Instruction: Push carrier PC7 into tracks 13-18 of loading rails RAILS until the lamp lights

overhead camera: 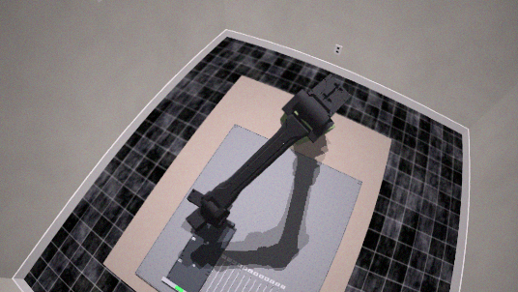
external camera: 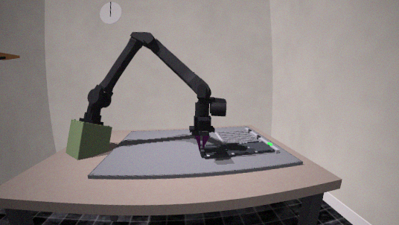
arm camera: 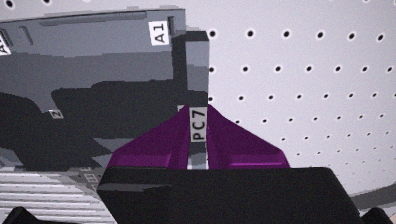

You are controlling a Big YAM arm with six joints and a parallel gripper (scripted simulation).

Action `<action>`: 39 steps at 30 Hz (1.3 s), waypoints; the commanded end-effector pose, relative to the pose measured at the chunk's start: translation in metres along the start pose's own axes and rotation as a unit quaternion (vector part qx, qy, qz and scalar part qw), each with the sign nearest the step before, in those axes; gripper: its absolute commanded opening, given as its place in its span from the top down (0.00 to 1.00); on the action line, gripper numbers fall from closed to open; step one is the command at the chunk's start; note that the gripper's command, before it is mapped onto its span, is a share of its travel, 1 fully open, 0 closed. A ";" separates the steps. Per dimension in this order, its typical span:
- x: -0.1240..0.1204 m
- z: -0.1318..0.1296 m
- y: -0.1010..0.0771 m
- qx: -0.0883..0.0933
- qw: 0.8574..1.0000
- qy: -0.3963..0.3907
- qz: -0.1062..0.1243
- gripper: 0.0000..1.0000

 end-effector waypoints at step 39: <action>-0.010 0.043 -0.006 0.036 0.999 -0.007 0.000 0.00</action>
Point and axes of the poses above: the point where the finger pads meet when closed, its own y axis out along the fingers, its own z axis across the jaws, x = y × z, the point moved 3 cm from there along -y, back along the fingers, and after that the axes turned 13 degrees about y, right-handed, at the moved point
